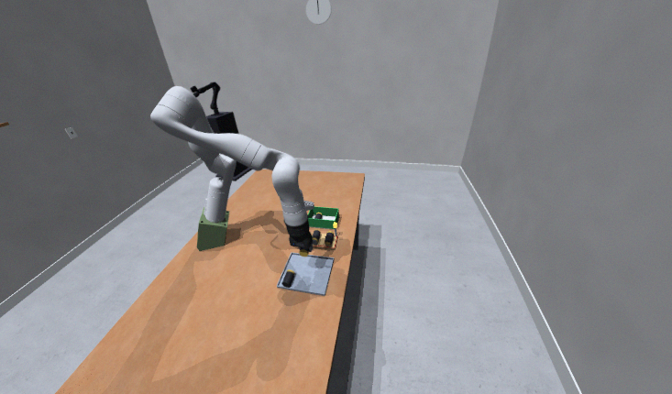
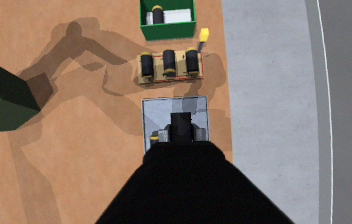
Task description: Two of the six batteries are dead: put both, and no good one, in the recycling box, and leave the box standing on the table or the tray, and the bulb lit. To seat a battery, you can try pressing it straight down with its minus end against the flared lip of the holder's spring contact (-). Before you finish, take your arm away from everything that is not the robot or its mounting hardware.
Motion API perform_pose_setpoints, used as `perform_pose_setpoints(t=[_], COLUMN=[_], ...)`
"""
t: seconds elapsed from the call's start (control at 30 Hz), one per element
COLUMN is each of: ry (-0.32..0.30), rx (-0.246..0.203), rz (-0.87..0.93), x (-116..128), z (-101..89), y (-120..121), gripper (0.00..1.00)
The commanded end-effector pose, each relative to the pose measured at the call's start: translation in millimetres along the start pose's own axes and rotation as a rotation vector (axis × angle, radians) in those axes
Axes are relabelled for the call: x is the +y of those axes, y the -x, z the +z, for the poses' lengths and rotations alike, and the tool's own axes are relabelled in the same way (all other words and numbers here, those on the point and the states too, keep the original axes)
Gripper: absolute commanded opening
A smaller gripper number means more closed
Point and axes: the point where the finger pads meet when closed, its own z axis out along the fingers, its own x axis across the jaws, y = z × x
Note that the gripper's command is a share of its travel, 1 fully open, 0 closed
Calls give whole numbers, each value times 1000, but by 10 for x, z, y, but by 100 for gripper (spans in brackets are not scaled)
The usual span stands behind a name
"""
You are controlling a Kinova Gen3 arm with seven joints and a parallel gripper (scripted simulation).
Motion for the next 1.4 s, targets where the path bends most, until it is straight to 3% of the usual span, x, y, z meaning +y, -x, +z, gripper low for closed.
perform_pose_setpoints(t=[0.0,0.37,0.43,0.93,1.0,1.37], ry=[6,6,6,6,6,6], rx=[-2,-2,-2,-2,-2,-2], rz=[-14,-14,-14,-14,-14,-14], x=[-145,-837,-837,-1978,-1978,-2707], z=[-10,-6,-6,0,0,4], y=[-4,-15,-15,-34,-34,-46], gripper=[57,57,57,57,57,57])
